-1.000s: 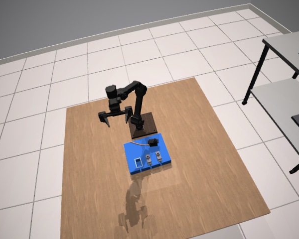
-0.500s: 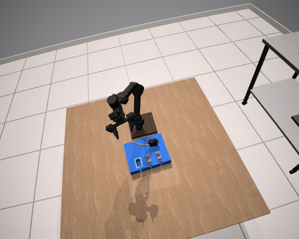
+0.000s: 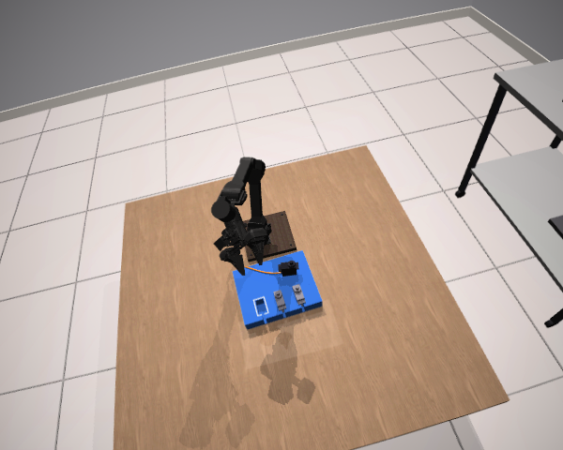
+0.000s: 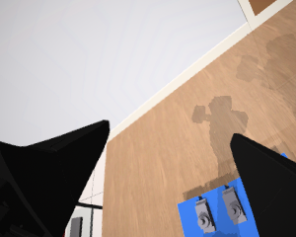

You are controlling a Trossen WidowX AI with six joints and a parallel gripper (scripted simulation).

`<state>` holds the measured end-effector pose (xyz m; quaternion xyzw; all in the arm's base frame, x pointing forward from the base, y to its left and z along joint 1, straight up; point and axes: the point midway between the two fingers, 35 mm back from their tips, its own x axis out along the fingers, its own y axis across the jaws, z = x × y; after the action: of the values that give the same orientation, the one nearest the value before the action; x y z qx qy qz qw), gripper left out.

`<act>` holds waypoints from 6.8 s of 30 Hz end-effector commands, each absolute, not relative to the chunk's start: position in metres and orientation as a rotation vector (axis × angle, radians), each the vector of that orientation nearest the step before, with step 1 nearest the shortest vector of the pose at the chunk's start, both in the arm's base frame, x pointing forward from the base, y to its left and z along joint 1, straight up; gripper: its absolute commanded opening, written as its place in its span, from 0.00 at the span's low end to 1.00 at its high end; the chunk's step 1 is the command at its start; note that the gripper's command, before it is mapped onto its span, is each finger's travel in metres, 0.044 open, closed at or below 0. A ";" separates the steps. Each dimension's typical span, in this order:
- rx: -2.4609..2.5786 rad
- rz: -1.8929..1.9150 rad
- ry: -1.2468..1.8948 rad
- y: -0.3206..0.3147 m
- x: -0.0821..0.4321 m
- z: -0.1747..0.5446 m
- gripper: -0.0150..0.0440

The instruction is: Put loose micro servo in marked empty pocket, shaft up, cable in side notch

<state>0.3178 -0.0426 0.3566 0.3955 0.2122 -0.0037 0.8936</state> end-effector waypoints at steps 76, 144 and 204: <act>1.312 -1.278 1.142 0.065 0.210 0.115 1.00; 1.307 -1.280 1.134 -0.013 0.229 0.144 0.25; 0.165 -0.171 1.541 -0.064 0.232 0.144 0.25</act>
<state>0.2313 -0.0631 0.1436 0.1167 0.6908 -0.1173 0.7038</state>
